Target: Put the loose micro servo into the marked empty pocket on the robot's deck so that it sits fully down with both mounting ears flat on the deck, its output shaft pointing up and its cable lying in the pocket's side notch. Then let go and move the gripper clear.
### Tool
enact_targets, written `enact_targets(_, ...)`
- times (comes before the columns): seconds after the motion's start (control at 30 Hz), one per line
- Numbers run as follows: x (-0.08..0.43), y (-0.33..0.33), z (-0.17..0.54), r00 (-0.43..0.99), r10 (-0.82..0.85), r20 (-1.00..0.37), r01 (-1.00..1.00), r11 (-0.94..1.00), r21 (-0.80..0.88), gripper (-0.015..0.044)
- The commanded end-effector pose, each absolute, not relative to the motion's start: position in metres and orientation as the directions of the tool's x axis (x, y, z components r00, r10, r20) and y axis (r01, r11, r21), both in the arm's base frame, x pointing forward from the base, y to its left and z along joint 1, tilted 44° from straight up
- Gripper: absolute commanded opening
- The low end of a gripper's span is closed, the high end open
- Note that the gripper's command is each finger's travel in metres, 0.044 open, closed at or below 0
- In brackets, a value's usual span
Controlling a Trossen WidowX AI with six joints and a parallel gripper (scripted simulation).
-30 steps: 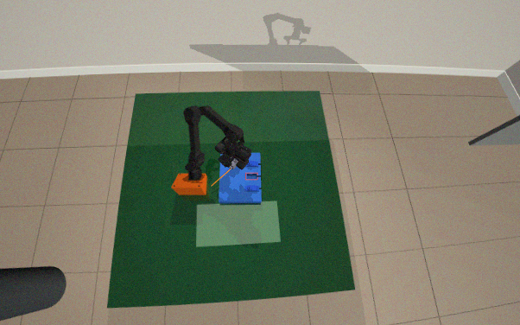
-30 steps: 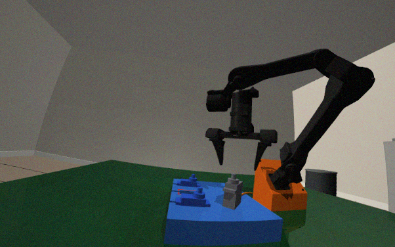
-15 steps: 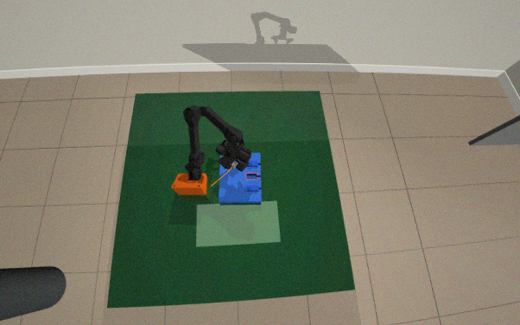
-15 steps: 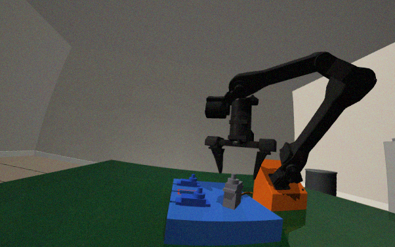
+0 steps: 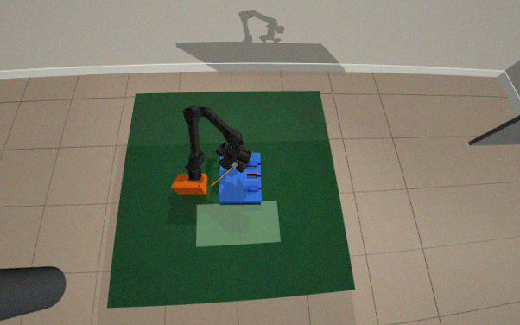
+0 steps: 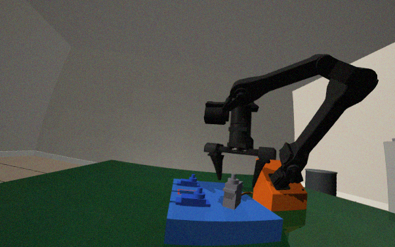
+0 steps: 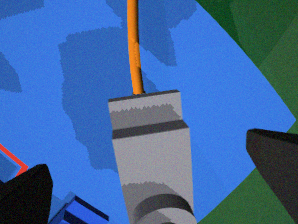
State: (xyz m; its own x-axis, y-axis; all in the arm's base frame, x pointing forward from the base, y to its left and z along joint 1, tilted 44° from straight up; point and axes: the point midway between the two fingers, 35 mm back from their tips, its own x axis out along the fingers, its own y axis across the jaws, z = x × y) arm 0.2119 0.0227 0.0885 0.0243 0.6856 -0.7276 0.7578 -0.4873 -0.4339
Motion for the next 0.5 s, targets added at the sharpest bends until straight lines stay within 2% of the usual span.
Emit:
enact_targets(0.0, 0.2108, 0.0257, 0.0858, 0.024, 0.690, -0.723, 0.752, -0.489, -0.441, 0.0387)
enact_targets(0.37, 0.2108, 0.0257, 0.0858, 0.024, 0.690, -0.723, 0.752, -0.489, -0.441, 0.0099)
enact_targets(0.47, 0.2108, 0.0257, 0.0858, 0.024, 0.690, -0.723, 0.752, -0.489, -0.441, 0.0079)
